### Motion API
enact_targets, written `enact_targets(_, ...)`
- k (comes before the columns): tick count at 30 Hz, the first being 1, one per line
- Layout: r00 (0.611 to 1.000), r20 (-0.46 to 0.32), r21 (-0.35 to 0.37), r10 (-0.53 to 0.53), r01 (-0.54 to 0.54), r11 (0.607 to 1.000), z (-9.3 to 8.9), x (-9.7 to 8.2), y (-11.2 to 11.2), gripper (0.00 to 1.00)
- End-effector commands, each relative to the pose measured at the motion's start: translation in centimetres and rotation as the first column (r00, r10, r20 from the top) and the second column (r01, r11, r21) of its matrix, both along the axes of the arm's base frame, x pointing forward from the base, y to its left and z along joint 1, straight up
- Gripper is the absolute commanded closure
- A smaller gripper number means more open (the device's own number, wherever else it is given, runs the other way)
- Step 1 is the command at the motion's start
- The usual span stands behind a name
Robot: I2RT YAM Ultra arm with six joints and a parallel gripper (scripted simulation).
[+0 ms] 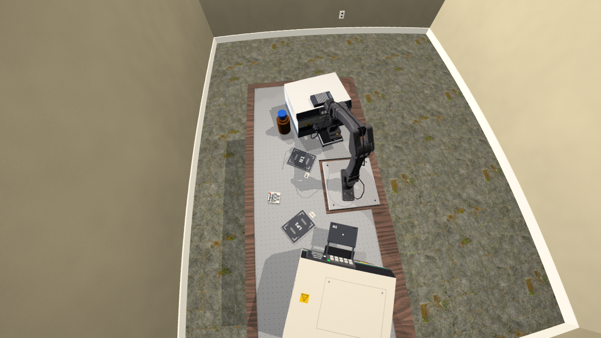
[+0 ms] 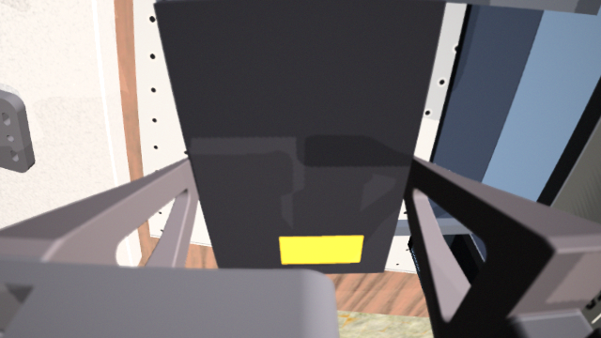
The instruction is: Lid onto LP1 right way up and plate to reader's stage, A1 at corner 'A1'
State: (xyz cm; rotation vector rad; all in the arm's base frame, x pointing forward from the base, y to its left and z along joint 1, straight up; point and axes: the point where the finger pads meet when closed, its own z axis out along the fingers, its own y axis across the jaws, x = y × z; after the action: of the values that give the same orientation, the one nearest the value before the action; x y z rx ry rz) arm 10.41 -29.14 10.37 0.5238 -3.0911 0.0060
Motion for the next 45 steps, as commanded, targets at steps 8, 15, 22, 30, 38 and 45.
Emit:
enact_targets(8,1.000,0.028,-0.027,0.010,-0.009,1.000,1.9,0.4,-0.1,0.15)
enact_targets(15,1.000,0.018,0.002,0.009,-0.009,1.000,1.2,0.4,-0.2,0.15)
enact_targets(22,1.000,0.020,-0.005,0.009,-0.009,1.000,1.8,0.3,-0.1,0.15)
enact_targets(30,1.000,0.023,-0.015,0.009,-0.008,1.000,2.3,0.3,-0.1,0.15)
enact_targets(38,1.000,0.029,-0.030,0.008,-0.007,1.000,2.8,0.3,-0.2,0.15)
enact_targets(45,1.000,0.024,-0.016,0.007,-0.007,1.000,2.6,0.3,-0.2,0.15)
